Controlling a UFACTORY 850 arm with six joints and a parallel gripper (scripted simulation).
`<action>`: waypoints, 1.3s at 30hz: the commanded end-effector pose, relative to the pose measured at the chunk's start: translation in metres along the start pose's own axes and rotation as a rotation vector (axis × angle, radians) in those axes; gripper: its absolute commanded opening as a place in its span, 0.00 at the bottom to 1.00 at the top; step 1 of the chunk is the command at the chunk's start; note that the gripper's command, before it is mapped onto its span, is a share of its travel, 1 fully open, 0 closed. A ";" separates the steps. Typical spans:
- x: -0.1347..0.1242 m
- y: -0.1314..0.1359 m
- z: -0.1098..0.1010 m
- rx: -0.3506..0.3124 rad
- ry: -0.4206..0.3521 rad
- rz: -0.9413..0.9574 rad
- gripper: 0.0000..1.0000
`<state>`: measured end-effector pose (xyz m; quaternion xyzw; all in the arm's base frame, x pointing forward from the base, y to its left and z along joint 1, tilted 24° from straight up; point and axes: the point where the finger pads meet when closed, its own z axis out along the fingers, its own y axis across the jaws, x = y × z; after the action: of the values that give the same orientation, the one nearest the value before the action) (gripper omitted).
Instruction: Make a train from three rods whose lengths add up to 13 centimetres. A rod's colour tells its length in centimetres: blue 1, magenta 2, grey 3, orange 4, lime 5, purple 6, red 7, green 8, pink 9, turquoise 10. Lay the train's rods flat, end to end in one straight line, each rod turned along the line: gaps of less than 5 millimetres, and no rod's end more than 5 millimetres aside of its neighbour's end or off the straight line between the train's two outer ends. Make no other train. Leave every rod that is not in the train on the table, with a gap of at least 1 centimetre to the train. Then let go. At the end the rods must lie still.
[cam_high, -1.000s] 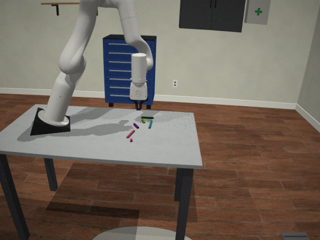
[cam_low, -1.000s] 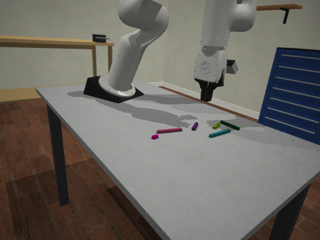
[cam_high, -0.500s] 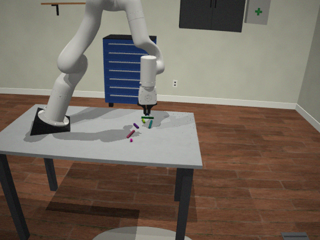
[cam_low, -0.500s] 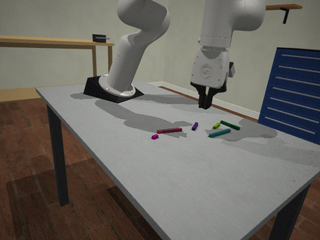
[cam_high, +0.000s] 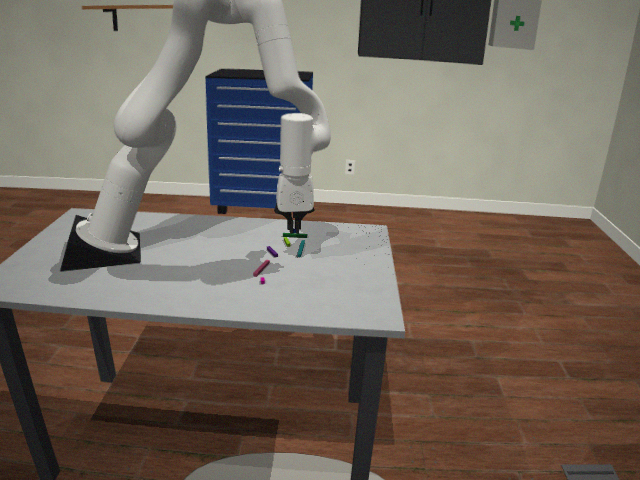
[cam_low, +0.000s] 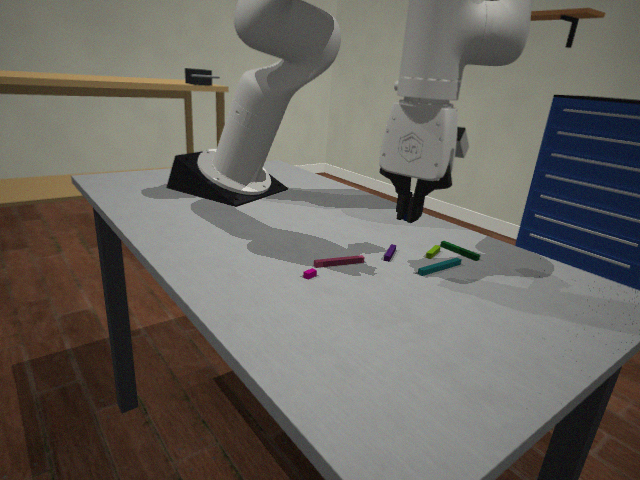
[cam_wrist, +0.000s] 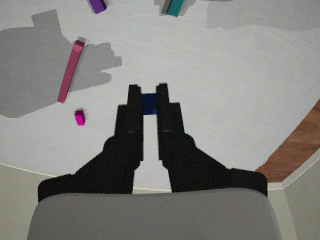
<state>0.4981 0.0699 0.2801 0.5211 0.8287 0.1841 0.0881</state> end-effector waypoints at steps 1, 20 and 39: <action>0.000 0.001 0.005 -0.002 0.000 0.000 0.04; -0.002 0.002 0.073 -0.002 0.000 0.000 0.04; -0.002 0.002 0.084 -0.002 0.000 0.000 0.04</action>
<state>0.5281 0.0868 0.2032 0.5210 0.8288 0.1842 0.0881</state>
